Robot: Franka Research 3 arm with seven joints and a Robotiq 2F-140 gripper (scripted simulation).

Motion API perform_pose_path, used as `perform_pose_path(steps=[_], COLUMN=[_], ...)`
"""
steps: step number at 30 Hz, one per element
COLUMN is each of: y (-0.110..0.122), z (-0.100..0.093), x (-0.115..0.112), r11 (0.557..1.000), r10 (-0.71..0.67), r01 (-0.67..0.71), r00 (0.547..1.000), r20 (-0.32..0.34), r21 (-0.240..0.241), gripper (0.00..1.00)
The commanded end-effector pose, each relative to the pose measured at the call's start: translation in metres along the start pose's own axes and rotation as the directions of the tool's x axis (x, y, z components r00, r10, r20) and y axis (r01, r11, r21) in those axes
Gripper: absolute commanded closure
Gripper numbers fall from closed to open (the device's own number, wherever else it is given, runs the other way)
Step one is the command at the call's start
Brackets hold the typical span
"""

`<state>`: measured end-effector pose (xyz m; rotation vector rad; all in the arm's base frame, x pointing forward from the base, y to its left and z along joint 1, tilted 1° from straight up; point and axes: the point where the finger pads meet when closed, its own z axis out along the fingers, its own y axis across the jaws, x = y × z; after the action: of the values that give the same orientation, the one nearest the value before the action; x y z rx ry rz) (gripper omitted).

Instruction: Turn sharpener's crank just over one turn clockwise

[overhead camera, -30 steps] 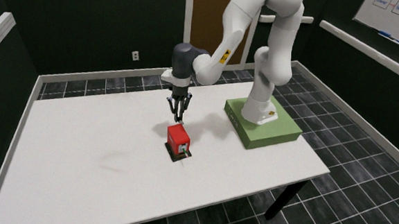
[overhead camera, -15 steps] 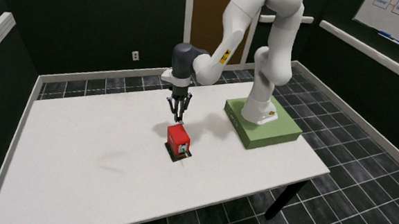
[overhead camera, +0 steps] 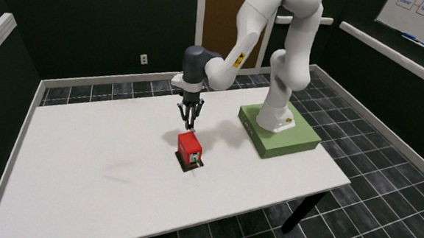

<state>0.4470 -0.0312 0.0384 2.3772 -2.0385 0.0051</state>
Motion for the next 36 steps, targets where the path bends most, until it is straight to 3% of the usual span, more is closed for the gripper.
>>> perform_pose_path(steps=[1,19,36], y=[0.001,0.000,-0.011], z=[0.001,0.000,-0.013], x=[0.001,0.001,0.001], r11=[1.000,1.000,1.000], r10=[0.004,0.004,0.004], r01=[-0.004,-0.004,-0.004], r00=[1.000,1.000,1.000], r20=[-0.002,-0.002,-0.002], r21=[-0.001,-0.001,-0.001], gripper=[0.90,0.90,0.90])
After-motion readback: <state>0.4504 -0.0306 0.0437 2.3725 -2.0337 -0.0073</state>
